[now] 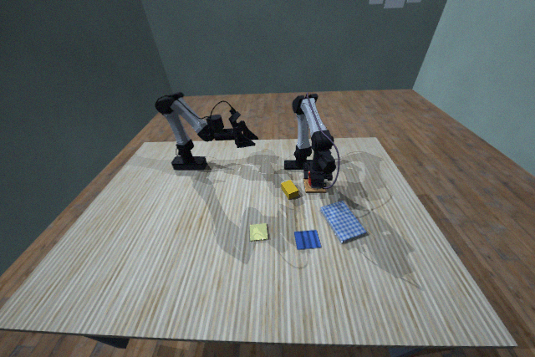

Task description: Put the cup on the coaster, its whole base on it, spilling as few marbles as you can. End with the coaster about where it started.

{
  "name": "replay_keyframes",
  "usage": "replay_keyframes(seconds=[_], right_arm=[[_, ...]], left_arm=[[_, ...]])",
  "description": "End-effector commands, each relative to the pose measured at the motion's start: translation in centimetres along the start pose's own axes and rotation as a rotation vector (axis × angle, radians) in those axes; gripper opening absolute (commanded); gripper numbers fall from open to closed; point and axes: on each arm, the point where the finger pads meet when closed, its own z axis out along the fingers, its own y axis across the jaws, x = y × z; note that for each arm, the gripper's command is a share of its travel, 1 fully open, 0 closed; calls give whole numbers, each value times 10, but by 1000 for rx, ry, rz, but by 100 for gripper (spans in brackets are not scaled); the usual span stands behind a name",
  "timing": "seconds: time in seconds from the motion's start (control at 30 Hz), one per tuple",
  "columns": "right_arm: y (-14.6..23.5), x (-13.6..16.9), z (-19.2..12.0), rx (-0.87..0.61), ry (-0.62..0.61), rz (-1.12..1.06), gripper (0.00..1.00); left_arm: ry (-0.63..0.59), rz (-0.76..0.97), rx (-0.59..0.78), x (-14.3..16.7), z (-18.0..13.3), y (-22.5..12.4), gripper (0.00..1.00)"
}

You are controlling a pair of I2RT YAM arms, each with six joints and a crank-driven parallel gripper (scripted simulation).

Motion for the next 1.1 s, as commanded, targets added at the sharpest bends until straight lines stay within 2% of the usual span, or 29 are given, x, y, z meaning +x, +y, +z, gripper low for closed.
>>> replay_keyframes(seconds=[0.0, 0.07, 0.2, 0.33, 0.47, 0.57, 0.63, 0.83, 1.07], right_arm=[[-5, -25, 8, 13, -59, -13, 100], [-5, -25, 8, 13, -59, -13, 100], [-5, -26, 8, 14, -64, -14, 100], [-2, -3, 2, 4, -8, -4, 100], [0, 4, 0, -1, 8, -1, 100], [-2, -6, 1, 4, -16, -4, 100], [-2, -6, 1, 4, -16, -4, 100], [-2, -6, 1, 4, -16, -4, 100], [-2, -6, 1, 4, -16, -4, 100]], left_arm=[[-42, 11, 1, -5, -15, 1, 100], [-42, 11, 1, -5, -15, 1, 100], [-42, 11, 1, -5, -39, 1, 100], [-43, 4, 0, -4, -64, 1, 100], [-40, 17, 14, -2, -81, 0, 100], [-101, 41, 47, -6, -83, -2, 100], [-101, 41, 47, -6, -83, -2, 100], [-249, 76, 134, -2, -73, -5, 100], [-571, 107, 160, 6, -62, -5, 100]])
